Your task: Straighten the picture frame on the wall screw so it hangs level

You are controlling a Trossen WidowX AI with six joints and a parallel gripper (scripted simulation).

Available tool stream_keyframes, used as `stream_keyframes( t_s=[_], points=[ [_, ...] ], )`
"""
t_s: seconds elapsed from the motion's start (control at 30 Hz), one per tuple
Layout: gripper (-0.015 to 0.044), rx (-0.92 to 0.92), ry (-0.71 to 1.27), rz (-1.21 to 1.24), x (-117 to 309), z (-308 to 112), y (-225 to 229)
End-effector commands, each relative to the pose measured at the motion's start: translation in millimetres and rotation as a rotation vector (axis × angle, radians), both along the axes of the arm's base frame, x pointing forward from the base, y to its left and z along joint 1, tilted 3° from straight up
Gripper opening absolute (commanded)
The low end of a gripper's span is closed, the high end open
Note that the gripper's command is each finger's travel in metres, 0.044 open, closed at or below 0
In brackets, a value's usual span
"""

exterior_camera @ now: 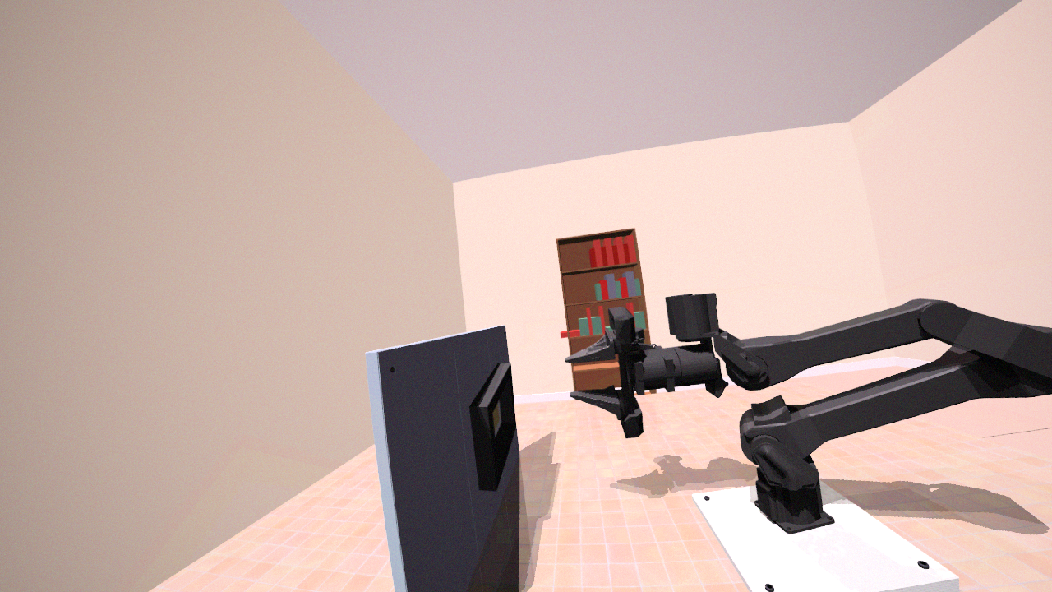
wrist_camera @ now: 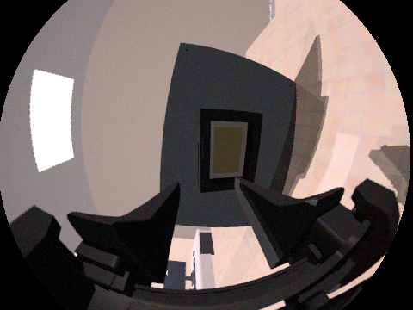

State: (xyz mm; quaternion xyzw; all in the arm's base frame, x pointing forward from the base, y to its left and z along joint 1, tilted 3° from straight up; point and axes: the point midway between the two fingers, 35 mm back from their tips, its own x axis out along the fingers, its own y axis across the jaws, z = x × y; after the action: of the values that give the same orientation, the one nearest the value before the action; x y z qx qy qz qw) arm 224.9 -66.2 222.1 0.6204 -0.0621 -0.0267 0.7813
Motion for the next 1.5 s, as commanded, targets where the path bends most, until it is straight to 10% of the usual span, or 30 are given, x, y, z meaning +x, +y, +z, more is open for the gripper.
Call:
stream_keyframes(
  t_s=[0.0,1.47],
  points=[
    [0.0260,0.047,-0.013,0.010,0,-8,-1],
    [0.0260,0.047,-0.021,0.011,80,-1,-11]
  ],
)
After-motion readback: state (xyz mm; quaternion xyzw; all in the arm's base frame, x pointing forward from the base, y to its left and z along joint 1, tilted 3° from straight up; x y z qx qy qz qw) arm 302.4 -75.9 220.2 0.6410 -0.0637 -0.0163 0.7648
